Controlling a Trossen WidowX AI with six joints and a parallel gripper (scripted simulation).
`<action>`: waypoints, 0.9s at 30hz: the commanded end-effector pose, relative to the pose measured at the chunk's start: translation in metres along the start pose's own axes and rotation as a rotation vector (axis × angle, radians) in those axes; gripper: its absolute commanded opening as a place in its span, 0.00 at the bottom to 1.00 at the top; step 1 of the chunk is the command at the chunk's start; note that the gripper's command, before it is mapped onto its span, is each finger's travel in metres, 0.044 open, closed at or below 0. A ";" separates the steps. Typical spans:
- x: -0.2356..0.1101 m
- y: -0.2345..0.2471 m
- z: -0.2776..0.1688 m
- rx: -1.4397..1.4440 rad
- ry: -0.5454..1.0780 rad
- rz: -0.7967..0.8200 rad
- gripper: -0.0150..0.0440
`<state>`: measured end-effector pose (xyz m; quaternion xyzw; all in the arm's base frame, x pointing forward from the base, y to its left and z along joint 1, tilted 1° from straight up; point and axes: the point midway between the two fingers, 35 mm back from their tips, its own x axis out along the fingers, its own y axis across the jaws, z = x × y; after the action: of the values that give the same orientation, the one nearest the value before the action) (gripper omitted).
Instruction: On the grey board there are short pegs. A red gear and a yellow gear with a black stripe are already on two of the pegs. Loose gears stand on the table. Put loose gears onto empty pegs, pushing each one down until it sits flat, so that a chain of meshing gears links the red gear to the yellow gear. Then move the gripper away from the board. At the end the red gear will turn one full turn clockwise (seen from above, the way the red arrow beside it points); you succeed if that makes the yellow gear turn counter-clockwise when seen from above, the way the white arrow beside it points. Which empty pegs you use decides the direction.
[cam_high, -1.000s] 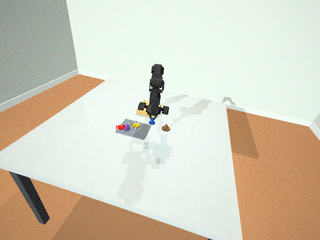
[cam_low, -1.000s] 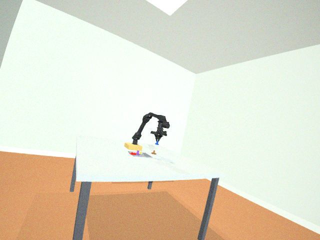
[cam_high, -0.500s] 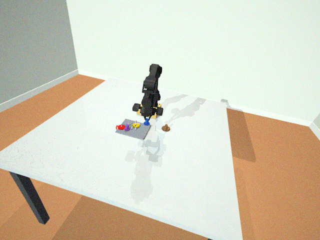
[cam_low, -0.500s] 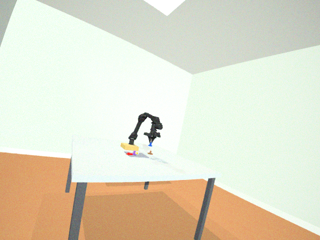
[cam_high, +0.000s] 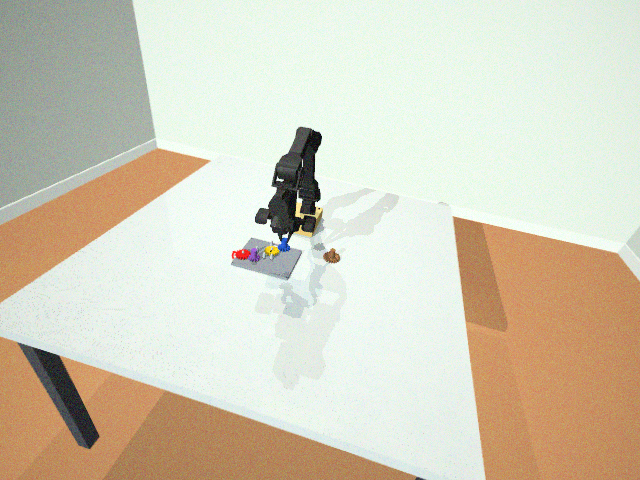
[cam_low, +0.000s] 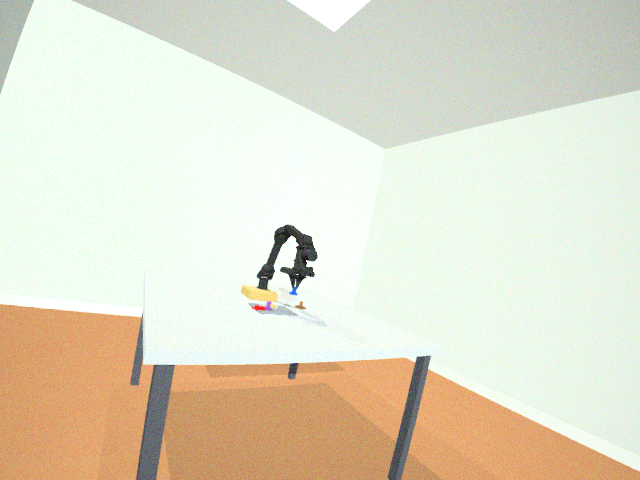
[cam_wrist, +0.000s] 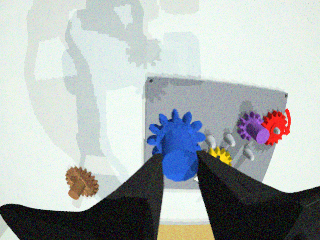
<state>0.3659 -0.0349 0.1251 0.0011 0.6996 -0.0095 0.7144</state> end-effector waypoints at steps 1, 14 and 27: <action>0.003 -0.008 -0.005 -0.004 -0.003 -0.003 0.25; 0.018 -0.035 -0.018 -0.004 -0.002 -0.006 0.25; 0.033 -0.060 -0.034 -0.004 0.000 -0.008 0.25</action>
<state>0.3375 -0.0893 0.0942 -0.0004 0.7003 -0.0109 0.7138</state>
